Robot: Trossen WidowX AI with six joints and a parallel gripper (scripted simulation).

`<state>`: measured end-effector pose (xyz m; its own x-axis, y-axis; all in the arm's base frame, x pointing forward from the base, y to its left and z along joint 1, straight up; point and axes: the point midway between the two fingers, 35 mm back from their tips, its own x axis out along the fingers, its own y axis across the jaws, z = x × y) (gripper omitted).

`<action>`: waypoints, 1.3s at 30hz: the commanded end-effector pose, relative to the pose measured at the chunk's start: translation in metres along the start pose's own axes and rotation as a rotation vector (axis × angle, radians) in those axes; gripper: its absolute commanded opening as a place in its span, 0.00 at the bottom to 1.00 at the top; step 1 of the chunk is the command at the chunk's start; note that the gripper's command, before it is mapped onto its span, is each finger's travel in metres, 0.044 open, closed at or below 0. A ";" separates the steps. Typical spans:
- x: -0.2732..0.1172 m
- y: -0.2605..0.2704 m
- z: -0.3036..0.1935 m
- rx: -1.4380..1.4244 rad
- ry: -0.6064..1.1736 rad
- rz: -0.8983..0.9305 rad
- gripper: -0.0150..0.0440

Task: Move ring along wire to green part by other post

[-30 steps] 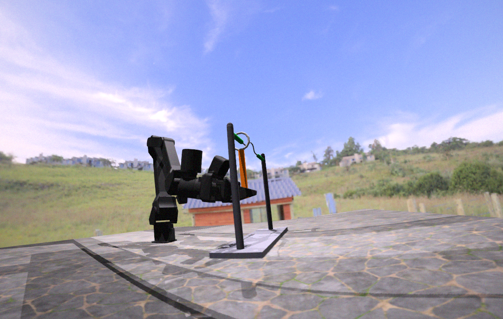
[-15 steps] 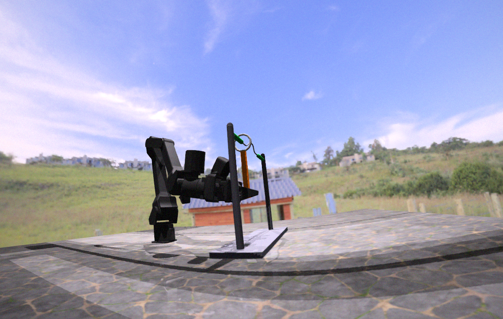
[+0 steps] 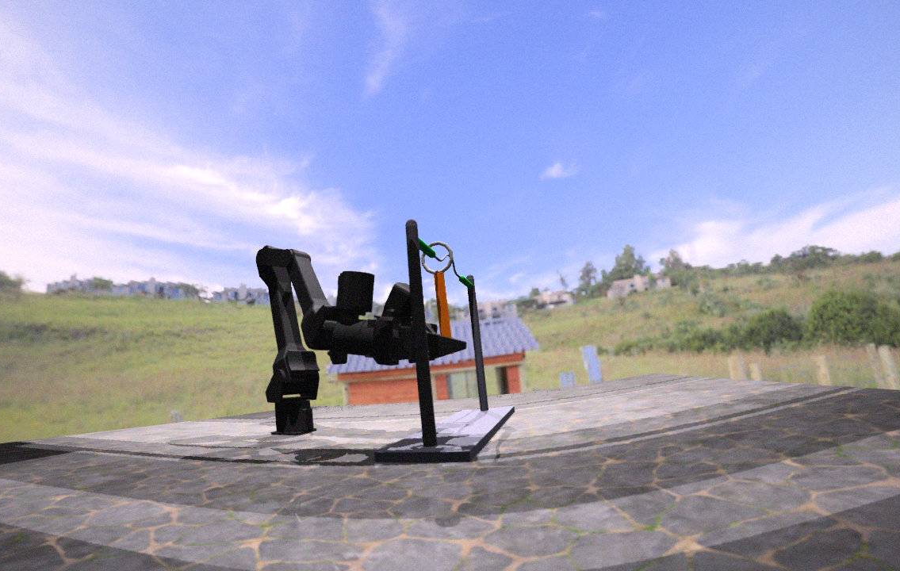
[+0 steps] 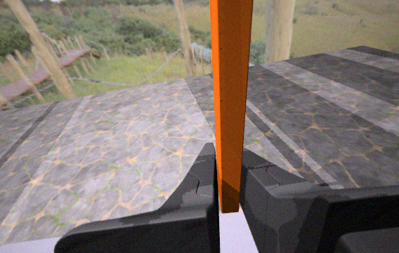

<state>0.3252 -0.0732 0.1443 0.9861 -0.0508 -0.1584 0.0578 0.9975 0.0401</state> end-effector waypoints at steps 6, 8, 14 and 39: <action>0.000 0.021 0.000 0.095 0.000 0.002 0.00; 0.000 0.027 0.000 0.123 0.000 0.002 0.00; 0.000 0.044 0.003 0.215 0.003 0.005 0.00; -0.021 0.091 0.023 0.417 0.163 0.047 0.00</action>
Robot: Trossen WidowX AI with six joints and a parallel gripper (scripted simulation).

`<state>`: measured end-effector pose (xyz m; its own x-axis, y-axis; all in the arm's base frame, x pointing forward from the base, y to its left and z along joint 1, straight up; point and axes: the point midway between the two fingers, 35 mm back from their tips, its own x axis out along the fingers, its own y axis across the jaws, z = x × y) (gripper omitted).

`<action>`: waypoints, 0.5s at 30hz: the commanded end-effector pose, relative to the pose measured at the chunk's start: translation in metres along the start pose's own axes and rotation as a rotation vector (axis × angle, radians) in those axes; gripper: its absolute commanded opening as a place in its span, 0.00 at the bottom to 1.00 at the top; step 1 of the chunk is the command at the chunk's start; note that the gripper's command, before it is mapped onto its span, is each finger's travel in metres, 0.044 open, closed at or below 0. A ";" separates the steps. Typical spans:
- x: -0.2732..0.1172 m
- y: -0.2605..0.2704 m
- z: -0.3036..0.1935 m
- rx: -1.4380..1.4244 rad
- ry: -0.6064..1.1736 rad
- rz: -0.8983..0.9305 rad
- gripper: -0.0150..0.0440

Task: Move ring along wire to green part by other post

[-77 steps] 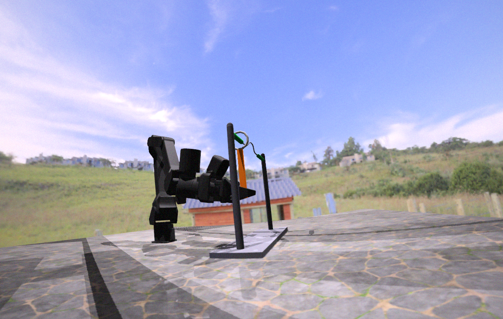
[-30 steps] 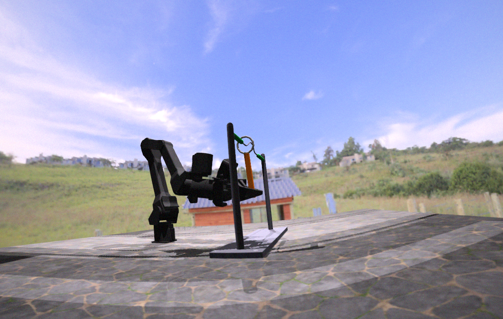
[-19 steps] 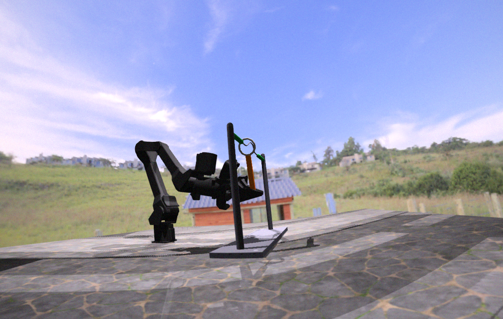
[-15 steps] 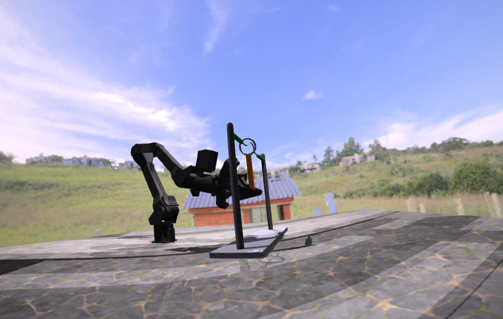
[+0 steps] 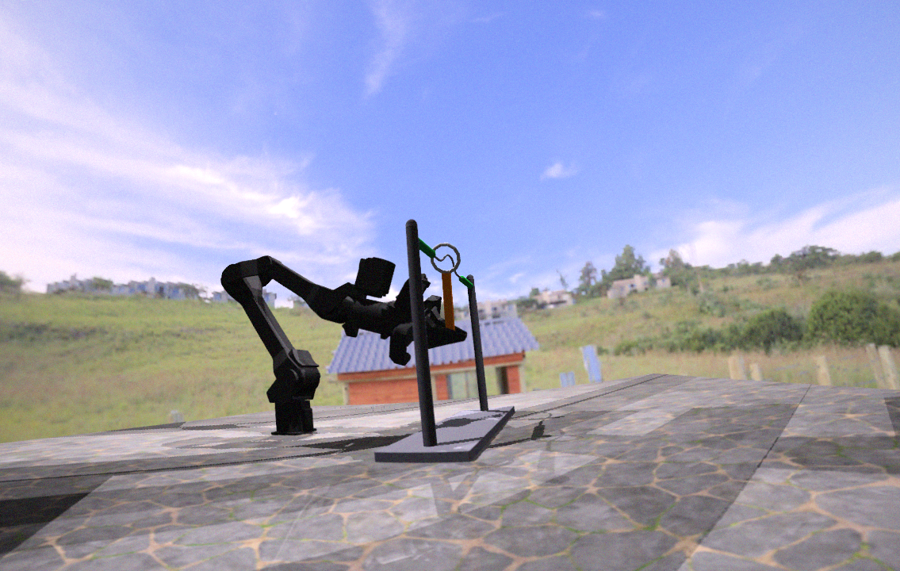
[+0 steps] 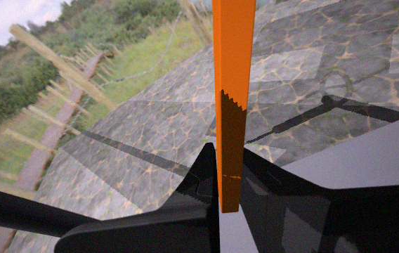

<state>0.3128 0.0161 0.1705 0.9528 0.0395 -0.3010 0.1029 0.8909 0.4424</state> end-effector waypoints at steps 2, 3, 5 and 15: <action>0.000 0.003 0.002 -0.022 -0.004 -0.005 0.00; -0.001 0.002 0.002 -0.033 -0.003 -0.007 0.00; -0.001 0.001 0.003 -0.056 -0.003 -0.011 0.00; -0.001 -0.011 0.005 -0.228 -0.001 -0.040 0.00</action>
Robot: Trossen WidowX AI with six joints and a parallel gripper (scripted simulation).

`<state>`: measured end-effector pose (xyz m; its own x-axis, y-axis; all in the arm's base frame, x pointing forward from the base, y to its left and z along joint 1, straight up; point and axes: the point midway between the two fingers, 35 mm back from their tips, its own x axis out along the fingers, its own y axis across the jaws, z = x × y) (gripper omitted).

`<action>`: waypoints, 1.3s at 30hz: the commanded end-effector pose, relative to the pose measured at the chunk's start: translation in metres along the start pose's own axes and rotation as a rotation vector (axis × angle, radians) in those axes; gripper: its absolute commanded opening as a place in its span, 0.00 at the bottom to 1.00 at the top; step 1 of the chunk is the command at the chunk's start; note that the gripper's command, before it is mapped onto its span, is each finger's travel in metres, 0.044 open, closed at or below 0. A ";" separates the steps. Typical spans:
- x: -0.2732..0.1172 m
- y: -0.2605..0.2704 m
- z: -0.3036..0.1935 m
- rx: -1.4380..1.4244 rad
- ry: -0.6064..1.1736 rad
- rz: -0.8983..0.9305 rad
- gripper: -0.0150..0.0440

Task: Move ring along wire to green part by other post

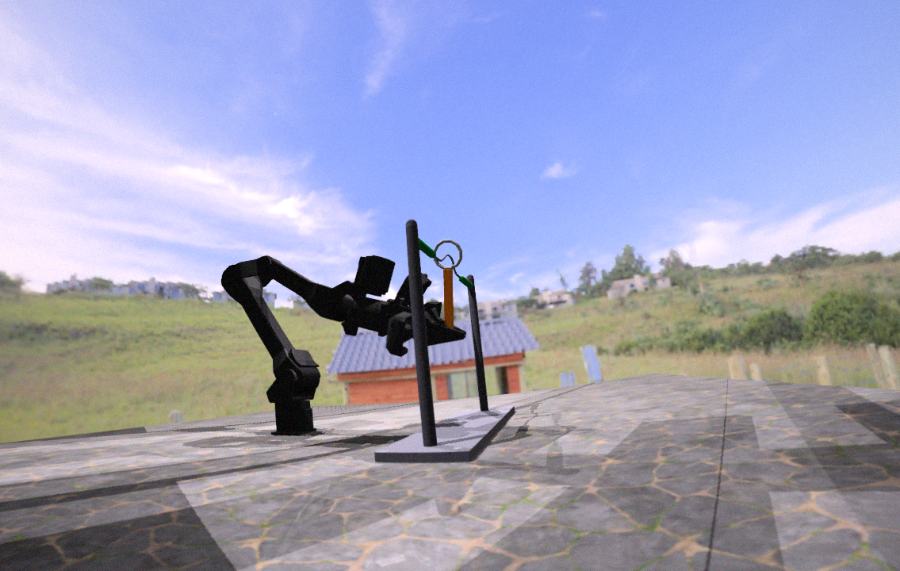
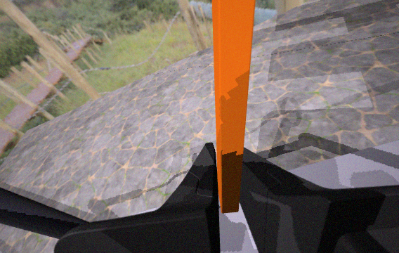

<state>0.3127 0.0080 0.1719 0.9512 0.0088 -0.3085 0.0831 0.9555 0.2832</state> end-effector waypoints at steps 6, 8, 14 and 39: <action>-0.001 -0.016 0.000 -0.189 0.005 -0.030 0.00; -0.001 -0.019 0.001 -0.233 0.005 -0.038 0.00; -0.001 -0.030 0.004 -0.368 0.007 -0.060 0.00; -0.004 -0.059 0.020 -0.802 0.012 -0.129 0.00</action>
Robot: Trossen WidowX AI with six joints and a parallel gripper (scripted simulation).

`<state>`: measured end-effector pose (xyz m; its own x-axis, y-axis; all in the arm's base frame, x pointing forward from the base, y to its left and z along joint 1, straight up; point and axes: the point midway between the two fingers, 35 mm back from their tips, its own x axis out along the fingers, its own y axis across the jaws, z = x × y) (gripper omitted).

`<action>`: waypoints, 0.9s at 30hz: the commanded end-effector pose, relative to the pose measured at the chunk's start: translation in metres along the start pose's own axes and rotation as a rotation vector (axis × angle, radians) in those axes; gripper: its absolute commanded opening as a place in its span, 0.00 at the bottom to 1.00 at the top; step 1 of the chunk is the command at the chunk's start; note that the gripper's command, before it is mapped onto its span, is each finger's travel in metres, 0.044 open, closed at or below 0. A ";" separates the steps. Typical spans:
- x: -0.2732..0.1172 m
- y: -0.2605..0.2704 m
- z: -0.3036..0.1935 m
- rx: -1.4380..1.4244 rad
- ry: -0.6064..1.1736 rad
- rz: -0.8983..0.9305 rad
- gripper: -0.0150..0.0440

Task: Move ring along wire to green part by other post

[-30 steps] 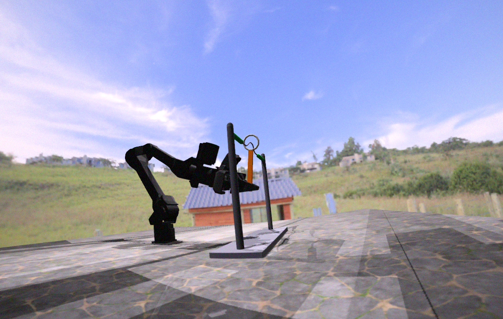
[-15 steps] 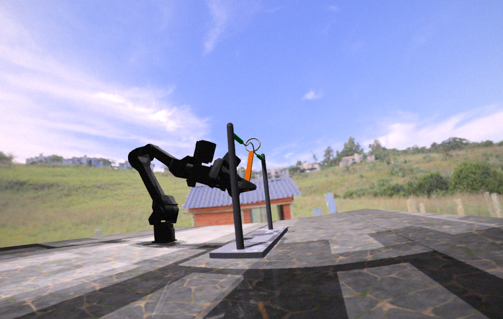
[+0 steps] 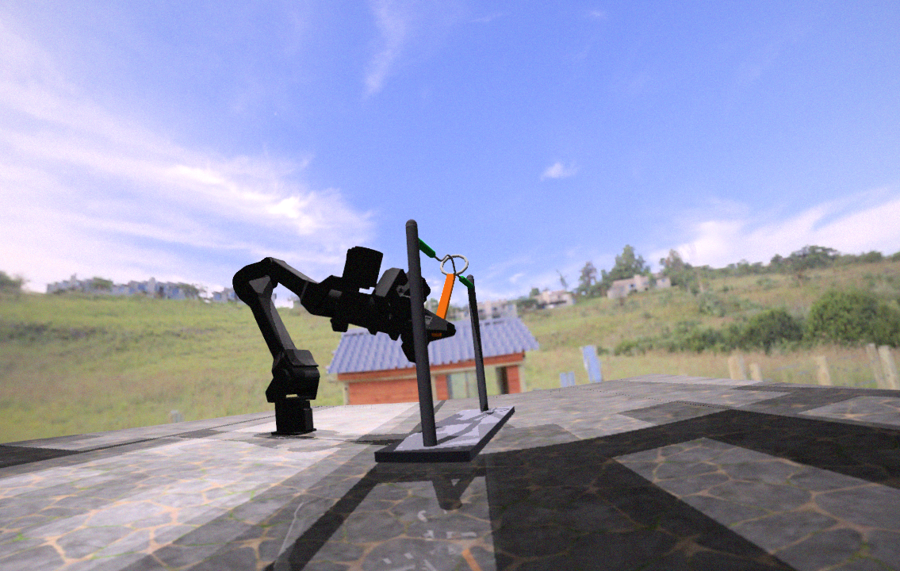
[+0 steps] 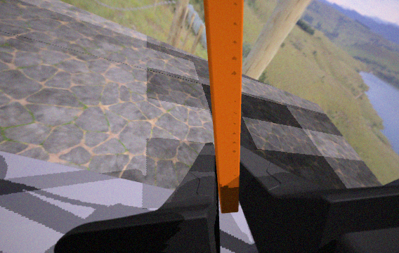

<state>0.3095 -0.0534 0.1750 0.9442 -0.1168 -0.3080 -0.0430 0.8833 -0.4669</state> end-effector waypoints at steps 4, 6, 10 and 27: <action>0.001 0.004 -0.002 -0.019 -0.004 0.001 0.00; 0.001 0.007 -0.002 -0.009 -0.004 0.003 0.00; 0.001 0.016 -0.002 0.033 -0.007 0.012 0.00; 0.002 0.071 0.008 0.342 -0.025 0.069 0.00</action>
<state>0.3108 0.0036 0.1520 0.9514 -0.0509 -0.3037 -0.0084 0.9816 -0.1909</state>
